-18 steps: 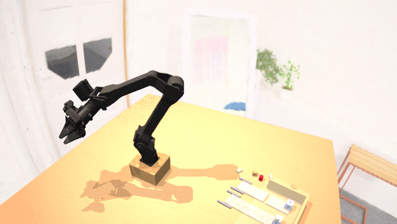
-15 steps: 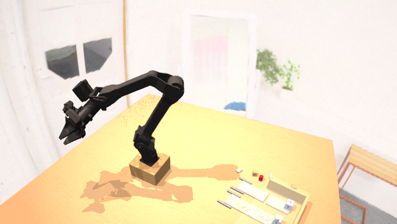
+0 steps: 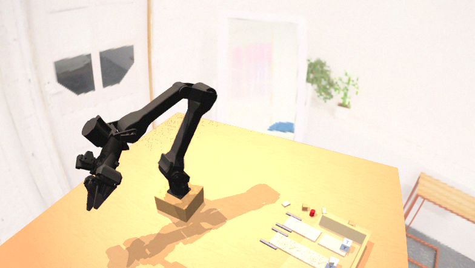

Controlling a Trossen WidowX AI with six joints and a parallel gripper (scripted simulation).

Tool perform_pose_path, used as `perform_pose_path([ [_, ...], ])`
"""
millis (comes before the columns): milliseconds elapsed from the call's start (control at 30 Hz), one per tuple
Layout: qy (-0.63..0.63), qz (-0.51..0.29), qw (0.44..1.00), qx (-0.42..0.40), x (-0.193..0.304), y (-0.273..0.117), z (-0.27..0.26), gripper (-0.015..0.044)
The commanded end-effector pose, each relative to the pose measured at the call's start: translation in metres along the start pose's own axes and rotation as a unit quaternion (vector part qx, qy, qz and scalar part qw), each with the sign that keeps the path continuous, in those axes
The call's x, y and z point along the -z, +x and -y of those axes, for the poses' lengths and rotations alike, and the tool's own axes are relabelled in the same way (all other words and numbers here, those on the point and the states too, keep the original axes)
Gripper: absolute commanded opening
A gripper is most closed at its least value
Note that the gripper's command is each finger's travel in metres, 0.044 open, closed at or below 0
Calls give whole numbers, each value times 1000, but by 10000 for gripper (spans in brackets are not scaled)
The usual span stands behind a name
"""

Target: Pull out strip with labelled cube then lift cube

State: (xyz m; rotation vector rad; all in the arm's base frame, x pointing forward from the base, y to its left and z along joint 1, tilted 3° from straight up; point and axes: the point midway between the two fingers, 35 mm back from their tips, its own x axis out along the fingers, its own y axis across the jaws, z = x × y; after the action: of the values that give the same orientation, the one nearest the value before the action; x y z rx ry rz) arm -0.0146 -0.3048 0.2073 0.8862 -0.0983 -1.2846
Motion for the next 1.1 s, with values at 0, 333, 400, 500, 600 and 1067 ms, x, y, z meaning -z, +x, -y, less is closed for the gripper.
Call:
perform_pose_path([
  [0,-69,-56,995,-40,39,21,-40,400],
  [333,-224,-153,952,-139,132,29,-126,400],
  [400,-255,-169,939,-161,152,25,-141,400],
  [500,-300,-189,915,-194,182,15,-162,400],
  [600,-345,-206,887,-228,213,1,-180,400],
  [1067,-527,-240,713,-395,339,-111,-224,400],
])
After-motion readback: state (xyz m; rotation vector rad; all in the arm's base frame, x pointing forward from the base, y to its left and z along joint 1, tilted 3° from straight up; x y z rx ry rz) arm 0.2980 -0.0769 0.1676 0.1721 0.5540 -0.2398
